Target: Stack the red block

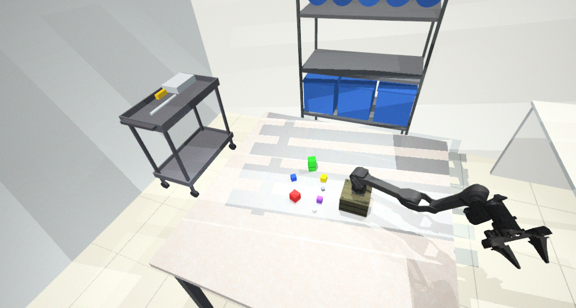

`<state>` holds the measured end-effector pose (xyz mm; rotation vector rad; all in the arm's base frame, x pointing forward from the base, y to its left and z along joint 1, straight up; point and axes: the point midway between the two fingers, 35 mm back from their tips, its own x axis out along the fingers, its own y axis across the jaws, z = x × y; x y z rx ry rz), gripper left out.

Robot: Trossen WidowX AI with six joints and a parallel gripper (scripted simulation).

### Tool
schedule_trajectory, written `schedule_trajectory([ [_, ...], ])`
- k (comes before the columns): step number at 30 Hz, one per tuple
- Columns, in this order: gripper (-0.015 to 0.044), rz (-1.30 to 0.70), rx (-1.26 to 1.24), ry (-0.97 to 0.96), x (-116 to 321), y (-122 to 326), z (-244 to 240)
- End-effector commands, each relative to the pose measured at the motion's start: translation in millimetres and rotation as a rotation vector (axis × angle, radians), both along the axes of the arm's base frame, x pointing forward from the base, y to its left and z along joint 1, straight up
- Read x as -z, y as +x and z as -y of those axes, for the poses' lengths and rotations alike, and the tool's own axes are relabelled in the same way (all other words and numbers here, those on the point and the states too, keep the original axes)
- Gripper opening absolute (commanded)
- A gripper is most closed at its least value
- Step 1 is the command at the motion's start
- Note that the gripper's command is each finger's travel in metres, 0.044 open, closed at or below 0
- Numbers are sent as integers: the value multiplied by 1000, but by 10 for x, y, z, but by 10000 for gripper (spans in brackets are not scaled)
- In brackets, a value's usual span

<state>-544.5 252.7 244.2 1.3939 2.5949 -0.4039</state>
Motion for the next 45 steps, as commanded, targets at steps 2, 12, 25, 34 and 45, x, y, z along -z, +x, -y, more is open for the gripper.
schedule_trajectory([
  [2, 440, -23, -4, 4, -81, 3, 15],
  [12, 440, -424, -89, 85, -1513, 256, 344],
  [25, 440, -1017, -229, 201, -3360, 1308, 1017],
  [34, 440, -1356, -349, 337, -4253, 2384, 1496],
  [45, 440, -1829, -433, 446, -4854, 4071, 1867],
])
